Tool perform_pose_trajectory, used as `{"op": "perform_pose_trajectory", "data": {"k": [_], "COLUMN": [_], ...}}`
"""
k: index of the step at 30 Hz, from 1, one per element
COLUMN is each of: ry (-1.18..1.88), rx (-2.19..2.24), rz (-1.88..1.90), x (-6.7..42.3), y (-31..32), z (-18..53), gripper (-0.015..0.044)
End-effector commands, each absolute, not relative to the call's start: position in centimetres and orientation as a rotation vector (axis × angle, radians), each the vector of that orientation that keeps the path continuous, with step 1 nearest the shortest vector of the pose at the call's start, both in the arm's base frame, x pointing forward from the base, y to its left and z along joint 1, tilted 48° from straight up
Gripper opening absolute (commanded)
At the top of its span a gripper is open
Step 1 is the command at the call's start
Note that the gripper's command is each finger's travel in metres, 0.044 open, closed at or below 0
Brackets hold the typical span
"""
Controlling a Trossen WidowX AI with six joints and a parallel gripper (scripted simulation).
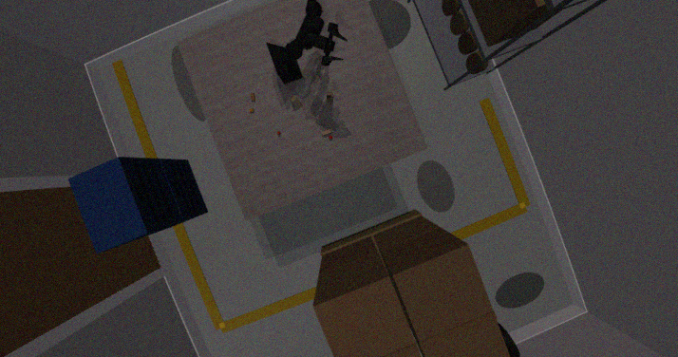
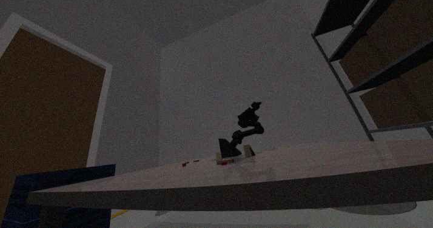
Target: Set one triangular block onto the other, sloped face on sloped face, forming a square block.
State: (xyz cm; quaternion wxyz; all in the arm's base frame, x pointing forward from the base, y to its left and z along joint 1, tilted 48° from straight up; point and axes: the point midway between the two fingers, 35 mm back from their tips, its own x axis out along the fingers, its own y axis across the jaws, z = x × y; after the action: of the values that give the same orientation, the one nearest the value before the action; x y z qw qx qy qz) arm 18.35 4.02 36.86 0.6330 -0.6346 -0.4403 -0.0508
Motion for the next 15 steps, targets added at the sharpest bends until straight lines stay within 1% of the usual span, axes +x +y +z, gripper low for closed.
{"op": "perform_pose_trajectory", "data": {"k": [1,2,9,15], "ry": [-0.998,-0.972,-0.611,-0.235], "rx": [-1.443,-1.419,-1.29,-1.146], "rz": [-0.116,-0.114,0.007,0.166], "x": [18.5,18.9,25.8,31.0], "y": [3.9,3.5,-0.8,-4.8], "z": [36.8,36.8,32.7,25.5], "gripper": [0.0426,0.044,0.044,0.044]}}
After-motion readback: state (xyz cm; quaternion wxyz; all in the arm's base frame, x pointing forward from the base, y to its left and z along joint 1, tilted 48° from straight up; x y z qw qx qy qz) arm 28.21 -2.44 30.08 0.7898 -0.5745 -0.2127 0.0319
